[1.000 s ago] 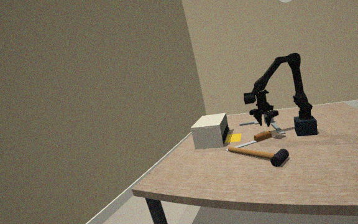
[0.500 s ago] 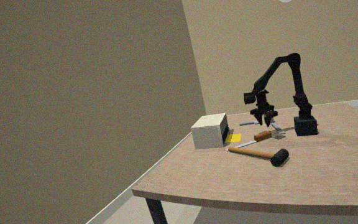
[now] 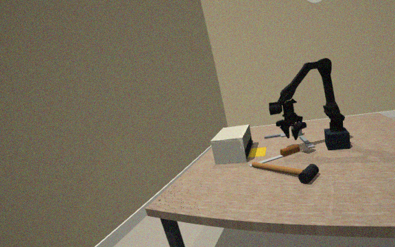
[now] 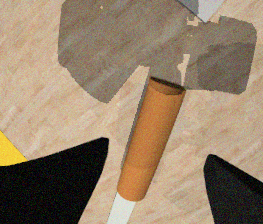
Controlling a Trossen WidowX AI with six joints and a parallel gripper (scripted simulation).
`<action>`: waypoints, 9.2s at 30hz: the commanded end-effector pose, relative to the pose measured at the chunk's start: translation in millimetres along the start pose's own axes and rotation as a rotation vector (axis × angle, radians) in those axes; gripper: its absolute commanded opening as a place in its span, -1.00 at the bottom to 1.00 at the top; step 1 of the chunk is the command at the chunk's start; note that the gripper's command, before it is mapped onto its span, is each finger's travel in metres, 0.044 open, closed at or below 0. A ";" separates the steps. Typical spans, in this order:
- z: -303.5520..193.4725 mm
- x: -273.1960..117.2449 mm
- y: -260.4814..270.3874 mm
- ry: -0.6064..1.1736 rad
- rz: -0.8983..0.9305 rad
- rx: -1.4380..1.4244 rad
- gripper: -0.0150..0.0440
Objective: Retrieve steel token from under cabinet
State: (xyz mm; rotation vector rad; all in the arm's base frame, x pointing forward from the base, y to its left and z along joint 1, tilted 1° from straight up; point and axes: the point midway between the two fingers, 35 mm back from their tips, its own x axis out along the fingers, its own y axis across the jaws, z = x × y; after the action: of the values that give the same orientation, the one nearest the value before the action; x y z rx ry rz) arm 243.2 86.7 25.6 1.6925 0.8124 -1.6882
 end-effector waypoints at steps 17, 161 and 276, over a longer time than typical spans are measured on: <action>0.1 0.0 0.0 -0.001 -0.001 0.062 0.42; -10.5 69.3 -18.2 -0.001 -0.003 0.132 -0.49; -7.7 49.8 -16.4 -0.001 -0.003 0.167 0.42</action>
State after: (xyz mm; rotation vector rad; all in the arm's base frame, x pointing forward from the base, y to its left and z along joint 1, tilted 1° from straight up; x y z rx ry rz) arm 232.4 102.1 -35.2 1.7882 0.6860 -1.8138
